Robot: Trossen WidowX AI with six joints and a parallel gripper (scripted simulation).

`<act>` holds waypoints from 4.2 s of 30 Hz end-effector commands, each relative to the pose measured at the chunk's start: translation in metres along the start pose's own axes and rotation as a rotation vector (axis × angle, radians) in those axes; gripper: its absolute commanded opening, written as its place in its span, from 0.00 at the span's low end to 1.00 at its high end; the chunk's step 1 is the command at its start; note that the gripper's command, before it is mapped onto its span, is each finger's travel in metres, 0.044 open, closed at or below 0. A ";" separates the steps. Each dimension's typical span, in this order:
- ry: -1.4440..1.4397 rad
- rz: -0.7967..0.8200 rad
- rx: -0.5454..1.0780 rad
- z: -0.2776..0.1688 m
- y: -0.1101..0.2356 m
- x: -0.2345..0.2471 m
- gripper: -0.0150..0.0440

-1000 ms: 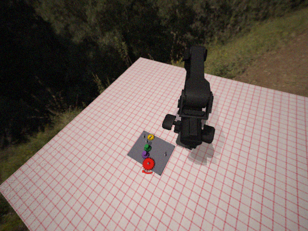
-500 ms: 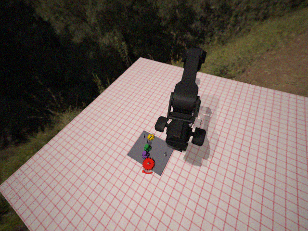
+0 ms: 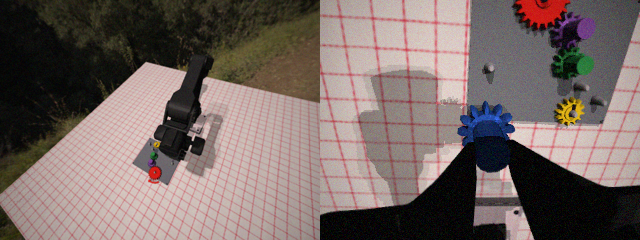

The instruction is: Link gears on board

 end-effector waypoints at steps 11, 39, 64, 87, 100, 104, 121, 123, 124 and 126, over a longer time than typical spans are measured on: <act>0.010 0.000 0.011 0.001 -0.014 -0.027 0.25; 0.015 -0.004 0.013 -0.006 -0.039 -0.089 0.25; 0.021 -0.008 0.014 -0.025 -0.060 -0.140 0.25; 0.428 -0.005 0.015 -0.025 -0.057 -0.140 0.25; 0.518 -0.004 0.015 -0.025 -0.057 -0.140 0.25; 0.518 -0.004 0.015 -0.025 -0.057 -0.140 0.25; 0.768 -0.002 0.016 -0.026 -0.076 -0.140 0.25; 0.764 -0.002 0.016 -0.026 -0.079 -0.140 0.25; 0.758 -0.002 0.016 -0.026 -0.080 -0.141 0.25; 0.740 -0.002 0.016 -0.026 -0.082 -0.141 0.25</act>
Point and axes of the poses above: the point midway between the two fingers, 35 mm back from their tips, its own y axis back along the fingers, its own x axis across the jaws, z = x × y, the point moved 1 cm from there along y, back along the fingers, and after that the axes turned 12 degrees about y, right-handed, at the moved point
